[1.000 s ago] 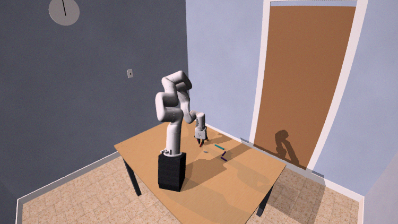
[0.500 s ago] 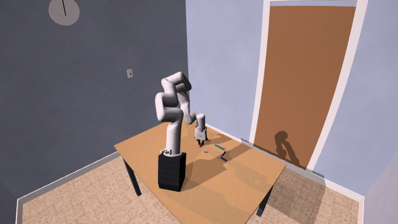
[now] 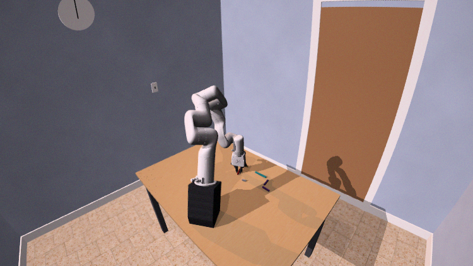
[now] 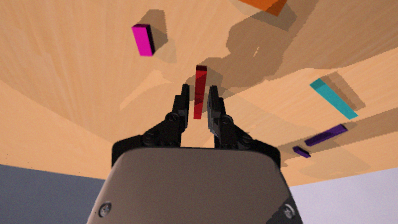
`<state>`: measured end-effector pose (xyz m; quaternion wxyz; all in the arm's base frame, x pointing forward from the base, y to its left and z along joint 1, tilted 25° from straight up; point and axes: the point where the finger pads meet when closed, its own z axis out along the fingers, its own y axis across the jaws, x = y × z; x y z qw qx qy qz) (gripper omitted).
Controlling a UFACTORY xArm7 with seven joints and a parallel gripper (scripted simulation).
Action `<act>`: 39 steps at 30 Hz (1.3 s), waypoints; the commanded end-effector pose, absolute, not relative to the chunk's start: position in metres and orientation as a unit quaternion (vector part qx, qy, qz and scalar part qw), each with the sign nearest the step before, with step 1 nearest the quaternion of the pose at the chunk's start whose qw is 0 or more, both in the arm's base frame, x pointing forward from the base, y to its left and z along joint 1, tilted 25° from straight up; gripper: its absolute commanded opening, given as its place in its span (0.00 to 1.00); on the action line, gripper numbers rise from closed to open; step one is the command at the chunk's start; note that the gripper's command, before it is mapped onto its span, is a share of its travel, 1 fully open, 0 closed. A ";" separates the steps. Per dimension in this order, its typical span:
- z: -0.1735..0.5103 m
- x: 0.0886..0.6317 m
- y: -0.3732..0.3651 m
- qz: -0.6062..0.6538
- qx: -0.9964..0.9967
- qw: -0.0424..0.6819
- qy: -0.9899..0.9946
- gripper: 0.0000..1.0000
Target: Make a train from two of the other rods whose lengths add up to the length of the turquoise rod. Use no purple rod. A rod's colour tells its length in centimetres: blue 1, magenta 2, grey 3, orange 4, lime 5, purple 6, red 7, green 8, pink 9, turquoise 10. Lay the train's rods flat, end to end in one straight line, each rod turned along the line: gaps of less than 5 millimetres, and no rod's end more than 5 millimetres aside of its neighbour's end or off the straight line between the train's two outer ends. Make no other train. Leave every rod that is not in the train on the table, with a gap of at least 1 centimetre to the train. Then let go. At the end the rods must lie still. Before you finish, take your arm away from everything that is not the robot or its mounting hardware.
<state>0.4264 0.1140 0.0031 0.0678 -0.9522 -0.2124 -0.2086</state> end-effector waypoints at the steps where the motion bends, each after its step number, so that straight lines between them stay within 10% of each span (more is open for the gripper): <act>1: 0.004 0.427 0.114 -0.209 -0.952 0.068 -0.212 0.24; 25: 0.004 0.427 0.114 -0.209 -0.952 0.068 -0.212 0.24; 26: 0.004 0.427 0.114 -0.209 -0.952 0.068 -0.212 0.04; 39: 0.004 0.427 0.114 -0.209 -0.952 0.068 -0.212 0.04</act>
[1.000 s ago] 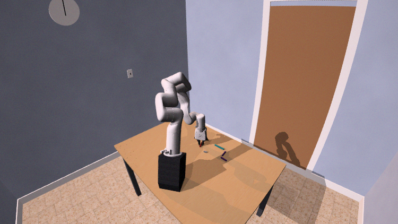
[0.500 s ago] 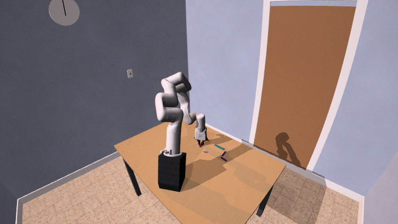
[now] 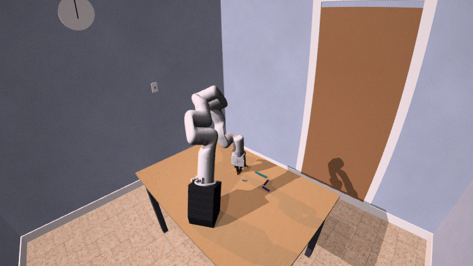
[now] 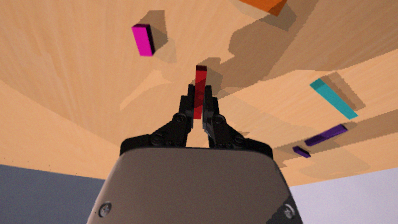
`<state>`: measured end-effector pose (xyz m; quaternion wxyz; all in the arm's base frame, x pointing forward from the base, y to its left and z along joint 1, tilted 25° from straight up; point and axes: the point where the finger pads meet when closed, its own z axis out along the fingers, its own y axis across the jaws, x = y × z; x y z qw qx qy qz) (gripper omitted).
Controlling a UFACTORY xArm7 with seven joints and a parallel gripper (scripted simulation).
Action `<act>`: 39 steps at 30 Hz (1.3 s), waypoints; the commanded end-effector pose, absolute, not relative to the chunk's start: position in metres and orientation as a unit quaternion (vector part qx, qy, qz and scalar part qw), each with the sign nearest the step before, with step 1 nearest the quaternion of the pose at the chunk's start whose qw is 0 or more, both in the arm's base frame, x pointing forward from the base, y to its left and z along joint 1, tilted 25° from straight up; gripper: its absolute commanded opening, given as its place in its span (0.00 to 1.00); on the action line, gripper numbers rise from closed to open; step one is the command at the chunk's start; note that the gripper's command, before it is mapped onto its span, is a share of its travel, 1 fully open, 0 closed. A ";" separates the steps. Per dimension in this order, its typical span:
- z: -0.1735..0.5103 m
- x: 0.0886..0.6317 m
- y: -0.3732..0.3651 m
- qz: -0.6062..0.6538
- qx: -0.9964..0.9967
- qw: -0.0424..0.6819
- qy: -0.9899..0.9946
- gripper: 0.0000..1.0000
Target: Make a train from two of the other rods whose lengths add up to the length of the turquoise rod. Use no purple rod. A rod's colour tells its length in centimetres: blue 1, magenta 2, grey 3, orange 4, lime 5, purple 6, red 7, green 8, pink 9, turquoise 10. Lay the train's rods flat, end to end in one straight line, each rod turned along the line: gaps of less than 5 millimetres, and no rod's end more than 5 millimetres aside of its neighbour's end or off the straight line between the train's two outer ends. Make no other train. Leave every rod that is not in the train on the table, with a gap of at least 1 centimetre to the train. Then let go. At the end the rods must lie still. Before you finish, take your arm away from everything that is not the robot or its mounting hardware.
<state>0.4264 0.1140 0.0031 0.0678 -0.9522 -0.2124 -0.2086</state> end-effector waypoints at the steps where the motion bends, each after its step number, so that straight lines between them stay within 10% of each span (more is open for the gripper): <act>1: 0.004 0.427 0.114 -0.209 -0.952 0.068 -0.212 0.04; 39: 0.030 0.416 0.107 -0.209 -0.952 0.068 -0.212 0.04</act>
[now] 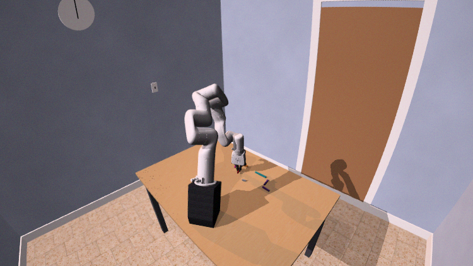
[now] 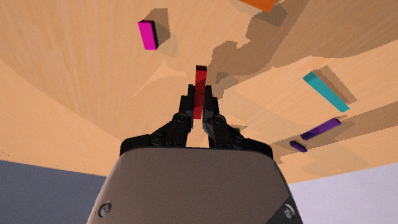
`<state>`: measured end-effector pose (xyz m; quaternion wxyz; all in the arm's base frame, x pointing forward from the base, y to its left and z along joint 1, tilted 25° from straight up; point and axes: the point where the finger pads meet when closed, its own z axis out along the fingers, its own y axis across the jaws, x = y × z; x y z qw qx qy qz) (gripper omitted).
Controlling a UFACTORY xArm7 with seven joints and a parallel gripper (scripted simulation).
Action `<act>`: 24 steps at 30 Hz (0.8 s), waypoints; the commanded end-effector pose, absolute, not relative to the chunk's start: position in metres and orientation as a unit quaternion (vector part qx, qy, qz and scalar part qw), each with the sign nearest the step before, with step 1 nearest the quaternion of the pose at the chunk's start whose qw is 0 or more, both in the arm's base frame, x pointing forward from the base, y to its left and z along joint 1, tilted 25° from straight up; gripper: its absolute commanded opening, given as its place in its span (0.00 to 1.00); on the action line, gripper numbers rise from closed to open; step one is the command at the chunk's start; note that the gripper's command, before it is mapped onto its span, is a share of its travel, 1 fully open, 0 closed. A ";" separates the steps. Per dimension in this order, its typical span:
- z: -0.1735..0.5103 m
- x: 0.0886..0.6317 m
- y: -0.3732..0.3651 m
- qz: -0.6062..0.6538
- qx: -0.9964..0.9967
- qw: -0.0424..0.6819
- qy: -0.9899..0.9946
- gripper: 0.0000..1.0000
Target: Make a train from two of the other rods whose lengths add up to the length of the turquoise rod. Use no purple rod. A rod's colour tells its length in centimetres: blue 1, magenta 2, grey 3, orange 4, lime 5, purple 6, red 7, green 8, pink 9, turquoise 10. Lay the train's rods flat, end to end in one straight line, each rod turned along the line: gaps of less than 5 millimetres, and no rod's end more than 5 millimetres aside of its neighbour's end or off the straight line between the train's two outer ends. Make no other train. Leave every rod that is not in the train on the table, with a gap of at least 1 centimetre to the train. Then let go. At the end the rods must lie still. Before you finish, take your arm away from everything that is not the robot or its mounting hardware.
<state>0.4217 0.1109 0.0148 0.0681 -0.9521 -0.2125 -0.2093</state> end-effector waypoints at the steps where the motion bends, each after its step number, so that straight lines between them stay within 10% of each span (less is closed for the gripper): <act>1: 0.033 0.415 0.107 -0.209 -0.952 0.068 -0.212 0.04; 24: 0.071 0.399 0.096 -0.207 -0.953 0.067 -0.212 0.04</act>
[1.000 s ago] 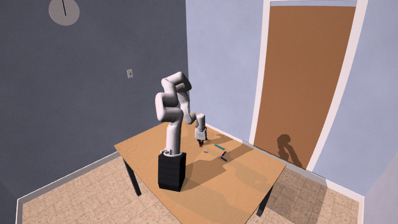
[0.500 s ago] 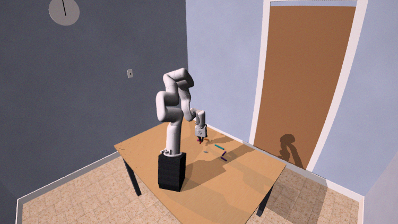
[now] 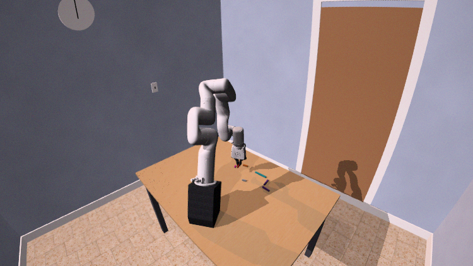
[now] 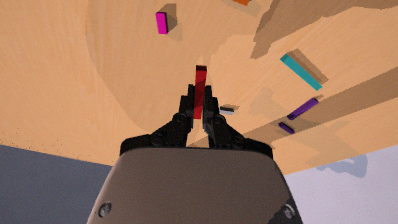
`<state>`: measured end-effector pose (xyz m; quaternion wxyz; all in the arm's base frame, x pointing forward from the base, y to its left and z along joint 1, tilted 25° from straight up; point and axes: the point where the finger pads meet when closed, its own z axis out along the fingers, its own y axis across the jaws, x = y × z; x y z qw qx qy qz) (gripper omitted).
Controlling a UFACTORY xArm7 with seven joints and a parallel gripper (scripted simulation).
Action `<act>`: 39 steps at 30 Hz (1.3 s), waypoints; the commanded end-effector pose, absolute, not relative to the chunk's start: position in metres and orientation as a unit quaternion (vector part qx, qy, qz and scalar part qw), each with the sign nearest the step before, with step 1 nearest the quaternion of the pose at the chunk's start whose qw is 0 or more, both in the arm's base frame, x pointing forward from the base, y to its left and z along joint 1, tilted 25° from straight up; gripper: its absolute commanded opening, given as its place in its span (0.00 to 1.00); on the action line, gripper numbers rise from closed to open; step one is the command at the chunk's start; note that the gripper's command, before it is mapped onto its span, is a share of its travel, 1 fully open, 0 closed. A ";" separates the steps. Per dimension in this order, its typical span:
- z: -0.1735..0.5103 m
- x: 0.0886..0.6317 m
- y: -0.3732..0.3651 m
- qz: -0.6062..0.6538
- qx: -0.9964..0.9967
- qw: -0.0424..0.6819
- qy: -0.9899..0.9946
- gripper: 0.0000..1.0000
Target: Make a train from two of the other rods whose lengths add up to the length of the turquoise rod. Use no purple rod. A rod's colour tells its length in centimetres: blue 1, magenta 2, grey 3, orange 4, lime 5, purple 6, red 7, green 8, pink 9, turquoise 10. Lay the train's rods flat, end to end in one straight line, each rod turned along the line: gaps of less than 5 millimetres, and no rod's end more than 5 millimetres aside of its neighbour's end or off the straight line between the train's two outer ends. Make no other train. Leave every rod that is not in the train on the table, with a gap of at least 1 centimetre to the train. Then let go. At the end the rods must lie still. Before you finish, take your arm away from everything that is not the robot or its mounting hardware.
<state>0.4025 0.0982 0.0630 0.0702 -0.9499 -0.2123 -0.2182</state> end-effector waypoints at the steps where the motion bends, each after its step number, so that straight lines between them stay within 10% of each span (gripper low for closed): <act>1: 0.072 0.399 0.097 -0.208 -0.952 0.067 -0.212 0.04; 39: 0.094 0.390 0.092 -0.209 -0.952 0.068 -0.212 0.04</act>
